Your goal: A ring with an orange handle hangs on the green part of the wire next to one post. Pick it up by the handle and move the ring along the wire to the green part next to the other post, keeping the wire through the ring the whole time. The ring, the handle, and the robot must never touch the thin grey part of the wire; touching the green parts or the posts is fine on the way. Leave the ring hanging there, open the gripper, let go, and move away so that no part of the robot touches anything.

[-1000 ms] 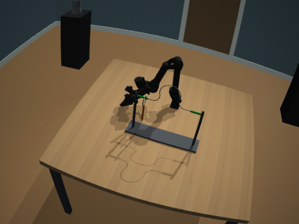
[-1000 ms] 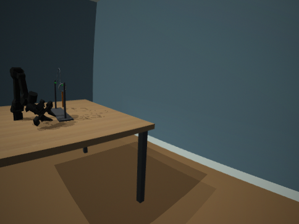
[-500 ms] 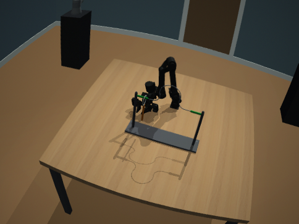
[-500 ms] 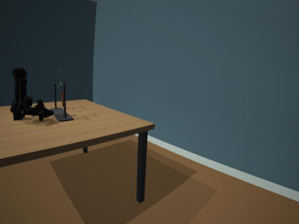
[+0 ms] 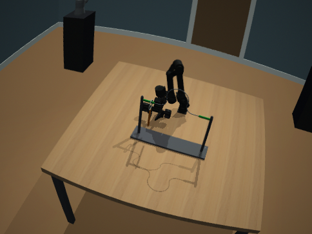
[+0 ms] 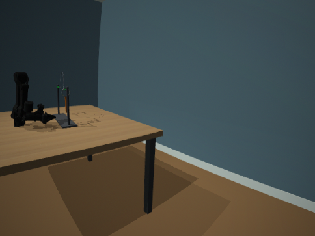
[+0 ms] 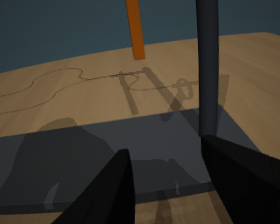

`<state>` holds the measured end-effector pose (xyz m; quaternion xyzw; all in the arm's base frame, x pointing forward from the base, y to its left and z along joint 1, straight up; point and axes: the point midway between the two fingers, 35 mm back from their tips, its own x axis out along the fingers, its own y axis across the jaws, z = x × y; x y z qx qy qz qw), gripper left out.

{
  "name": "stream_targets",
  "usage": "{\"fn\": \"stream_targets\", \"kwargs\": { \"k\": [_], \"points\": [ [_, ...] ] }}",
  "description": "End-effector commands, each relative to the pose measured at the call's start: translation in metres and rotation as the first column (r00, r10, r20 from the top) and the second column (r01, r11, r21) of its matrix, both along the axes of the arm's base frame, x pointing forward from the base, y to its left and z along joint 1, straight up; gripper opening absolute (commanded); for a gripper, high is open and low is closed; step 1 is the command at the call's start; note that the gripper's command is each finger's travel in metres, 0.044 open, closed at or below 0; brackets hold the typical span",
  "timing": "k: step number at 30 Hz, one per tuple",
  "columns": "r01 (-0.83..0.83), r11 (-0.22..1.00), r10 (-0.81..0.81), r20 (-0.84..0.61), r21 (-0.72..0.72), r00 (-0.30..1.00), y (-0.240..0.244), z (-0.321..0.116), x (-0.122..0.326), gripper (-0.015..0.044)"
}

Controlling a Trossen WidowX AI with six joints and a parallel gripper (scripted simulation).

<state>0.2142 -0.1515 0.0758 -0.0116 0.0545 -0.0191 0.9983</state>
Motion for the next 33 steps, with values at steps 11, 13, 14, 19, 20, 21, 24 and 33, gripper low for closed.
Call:
{"fn": "stream_targets", "kwargs": {
  "k": [11,13,14,19,20,21,24,33],
  "points": [
    [0.008,1.000,-0.008,0.033,0.010,0.999,0.001,0.044,0.045,0.0160],
    [0.008,1.000,-0.008,0.033,0.011,0.999,0.001,0.045,0.048,0.0160],
    [0.008,1.000,-0.008,0.033,0.011,0.999,0.001,0.045,0.048,0.0160],
    [0.008,1.000,-0.008,0.033,0.010,0.999,0.001,0.045,0.051,0.0160],
    [0.008,1.000,-0.008,0.033,0.010,0.999,0.001,0.045,0.052,0.0160],
    [0.008,1.000,-0.008,0.033,0.010,0.999,0.000,0.045,0.053,0.0160],
    [0.008,1.000,-0.008,0.033,0.010,0.999,-0.001,0.045,0.058,0.0160],
    [0.008,1.000,-0.008,0.034,0.010,0.999,-0.003,0.045,0.071,0.0160]
  ]
}}
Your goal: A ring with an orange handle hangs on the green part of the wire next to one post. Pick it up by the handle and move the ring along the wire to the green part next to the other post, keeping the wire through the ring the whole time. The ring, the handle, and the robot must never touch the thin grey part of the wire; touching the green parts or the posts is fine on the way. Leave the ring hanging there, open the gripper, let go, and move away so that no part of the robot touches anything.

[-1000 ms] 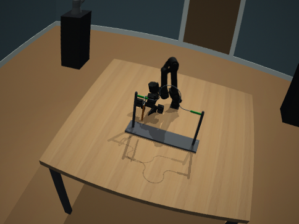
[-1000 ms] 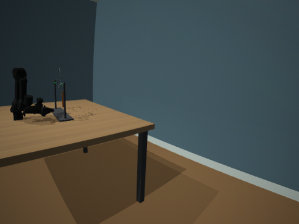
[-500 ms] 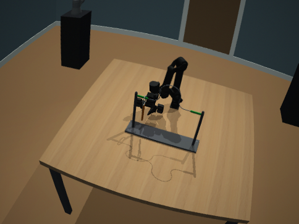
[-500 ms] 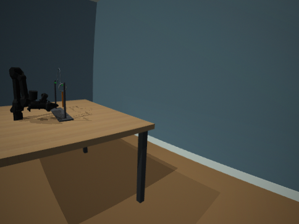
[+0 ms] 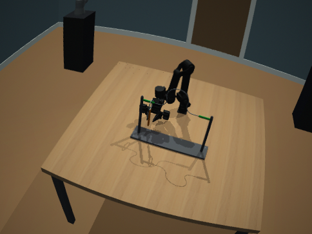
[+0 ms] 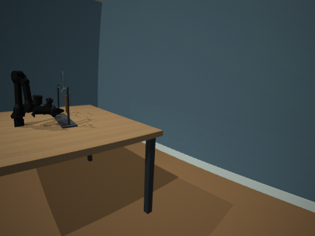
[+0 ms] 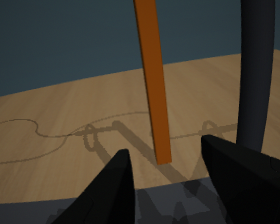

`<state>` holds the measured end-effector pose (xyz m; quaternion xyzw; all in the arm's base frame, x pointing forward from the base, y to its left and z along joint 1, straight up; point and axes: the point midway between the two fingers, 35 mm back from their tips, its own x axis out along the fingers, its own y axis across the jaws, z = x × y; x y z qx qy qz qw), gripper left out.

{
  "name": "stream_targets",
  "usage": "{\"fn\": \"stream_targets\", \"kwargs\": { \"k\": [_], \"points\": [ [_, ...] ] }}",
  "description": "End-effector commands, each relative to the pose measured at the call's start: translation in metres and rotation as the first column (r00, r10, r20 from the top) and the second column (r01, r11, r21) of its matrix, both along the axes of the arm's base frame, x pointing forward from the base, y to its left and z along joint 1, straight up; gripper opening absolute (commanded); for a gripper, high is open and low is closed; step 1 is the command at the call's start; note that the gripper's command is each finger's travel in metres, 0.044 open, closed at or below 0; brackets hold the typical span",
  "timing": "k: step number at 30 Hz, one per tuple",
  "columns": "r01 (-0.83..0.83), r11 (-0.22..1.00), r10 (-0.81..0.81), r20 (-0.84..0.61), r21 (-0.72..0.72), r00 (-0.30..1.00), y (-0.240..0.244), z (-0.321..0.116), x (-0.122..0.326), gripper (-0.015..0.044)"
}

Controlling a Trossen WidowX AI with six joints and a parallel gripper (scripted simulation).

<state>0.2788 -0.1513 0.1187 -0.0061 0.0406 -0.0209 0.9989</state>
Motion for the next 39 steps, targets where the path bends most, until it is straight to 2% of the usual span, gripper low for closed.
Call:
{"fn": "stream_targets", "kwargs": {
  "k": [1,39],
  "points": [
    [0.004,1.000,-0.004,0.006,-0.001,1.000,-0.003,0.002,0.008,0.0160],
    [0.004,1.000,-0.004,0.013,0.000,1.000,-0.002,-0.002,0.059,0.0160]
  ]
}}
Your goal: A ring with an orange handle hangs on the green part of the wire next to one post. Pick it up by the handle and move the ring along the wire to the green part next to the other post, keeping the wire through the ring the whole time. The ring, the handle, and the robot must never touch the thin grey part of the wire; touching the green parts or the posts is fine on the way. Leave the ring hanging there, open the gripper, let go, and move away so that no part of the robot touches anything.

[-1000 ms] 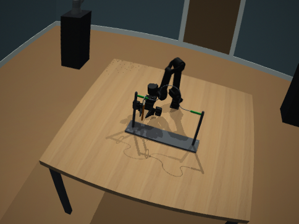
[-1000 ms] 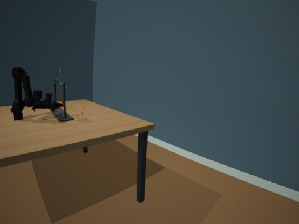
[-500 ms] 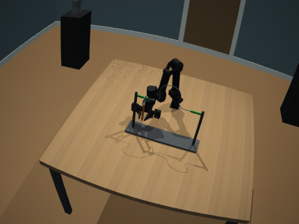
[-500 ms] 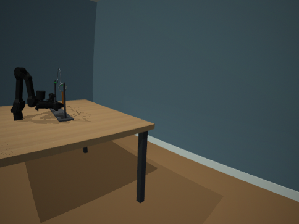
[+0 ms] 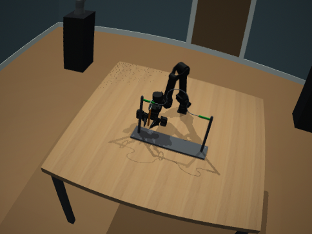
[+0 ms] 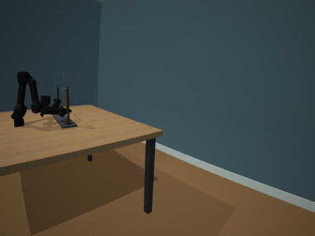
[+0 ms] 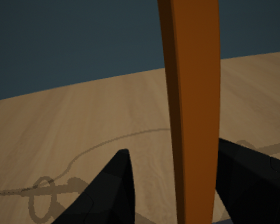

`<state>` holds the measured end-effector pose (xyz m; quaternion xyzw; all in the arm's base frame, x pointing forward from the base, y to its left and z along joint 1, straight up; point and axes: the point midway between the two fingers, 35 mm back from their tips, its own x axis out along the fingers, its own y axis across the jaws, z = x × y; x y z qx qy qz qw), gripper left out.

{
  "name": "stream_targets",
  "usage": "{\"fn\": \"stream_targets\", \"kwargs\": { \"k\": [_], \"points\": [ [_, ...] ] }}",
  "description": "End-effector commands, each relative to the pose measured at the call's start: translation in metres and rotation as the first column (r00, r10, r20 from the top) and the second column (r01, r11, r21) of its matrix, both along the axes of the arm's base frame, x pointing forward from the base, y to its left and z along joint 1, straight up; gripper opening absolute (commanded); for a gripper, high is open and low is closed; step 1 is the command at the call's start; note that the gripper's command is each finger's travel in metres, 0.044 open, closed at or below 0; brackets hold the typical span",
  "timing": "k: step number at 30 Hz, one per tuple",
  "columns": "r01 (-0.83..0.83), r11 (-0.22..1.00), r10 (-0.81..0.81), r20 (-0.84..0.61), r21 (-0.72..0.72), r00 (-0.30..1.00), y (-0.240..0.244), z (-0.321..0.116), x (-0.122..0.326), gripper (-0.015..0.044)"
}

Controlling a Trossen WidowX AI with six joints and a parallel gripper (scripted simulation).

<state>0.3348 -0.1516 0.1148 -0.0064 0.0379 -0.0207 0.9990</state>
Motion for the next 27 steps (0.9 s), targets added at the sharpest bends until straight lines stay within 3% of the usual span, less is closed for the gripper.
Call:
{"fn": "stream_targets", "kwargs": {
  "k": [1,23,27],
  "points": [
    [0.005,1.000,-0.005,0.007,0.001,1.000,-0.0016,0.0019,0.0027,0.0160],
    [0.005,1.000,-0.005,0.007,0.001,1.000,-0.0016,0.0019,0.0027,0.0160],
    [0.000,1.000,0.000,0.003,-0.002,1.000,-0.0006,0.0006,0.0021,0.0055]
  ]
}}
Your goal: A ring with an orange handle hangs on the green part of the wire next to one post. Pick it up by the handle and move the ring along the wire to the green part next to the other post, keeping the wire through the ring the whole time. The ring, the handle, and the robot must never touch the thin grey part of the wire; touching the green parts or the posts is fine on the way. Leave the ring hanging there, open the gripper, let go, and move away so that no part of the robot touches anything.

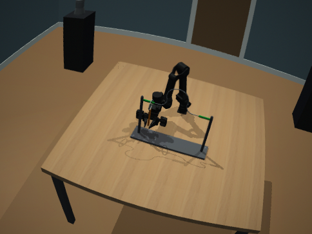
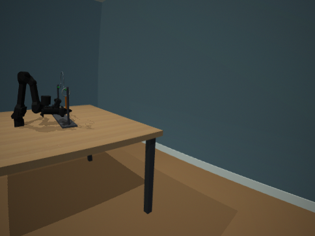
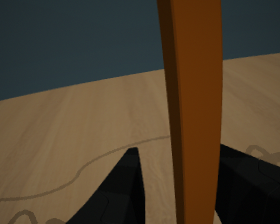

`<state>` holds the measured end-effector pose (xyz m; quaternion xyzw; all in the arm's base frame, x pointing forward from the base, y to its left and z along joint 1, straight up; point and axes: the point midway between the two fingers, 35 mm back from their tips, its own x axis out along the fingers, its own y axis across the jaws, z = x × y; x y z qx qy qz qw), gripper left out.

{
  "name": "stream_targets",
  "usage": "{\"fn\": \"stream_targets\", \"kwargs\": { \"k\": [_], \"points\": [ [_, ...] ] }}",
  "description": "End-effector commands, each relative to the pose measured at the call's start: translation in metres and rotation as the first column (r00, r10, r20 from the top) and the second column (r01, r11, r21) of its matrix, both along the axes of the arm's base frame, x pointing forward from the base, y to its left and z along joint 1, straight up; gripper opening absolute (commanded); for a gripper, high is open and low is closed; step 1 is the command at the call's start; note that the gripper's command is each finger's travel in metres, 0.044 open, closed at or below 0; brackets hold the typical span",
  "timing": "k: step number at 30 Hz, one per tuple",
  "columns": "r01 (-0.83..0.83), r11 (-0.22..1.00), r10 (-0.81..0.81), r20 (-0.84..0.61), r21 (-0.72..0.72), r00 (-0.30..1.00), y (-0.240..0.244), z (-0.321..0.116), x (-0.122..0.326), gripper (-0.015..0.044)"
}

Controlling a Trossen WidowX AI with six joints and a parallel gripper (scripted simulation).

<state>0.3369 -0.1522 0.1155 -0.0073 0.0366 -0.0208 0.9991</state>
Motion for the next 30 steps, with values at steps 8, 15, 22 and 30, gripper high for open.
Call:
{"fn": "stream_targets", "kwargs": {
  "k": [8,15,22,30],
  "points": [
    [0.000,1.000,0.000,0.000,0.000,1.000,0.000,0.000,0.000,-0.0150],
    [0.000,1.000,0.000,0.000,0.000,1.000,0.000,0.000,0.000,-0.0150],
    [0.003,1.000,-0.003,0.000,0.000,1.000,0.000,0.010,0.000,-0.0150],
    [0.006,1.000,-0.006,0.000,0.000,1.000,0.000,0.020,0.000,-0.0150]
  ]
}}
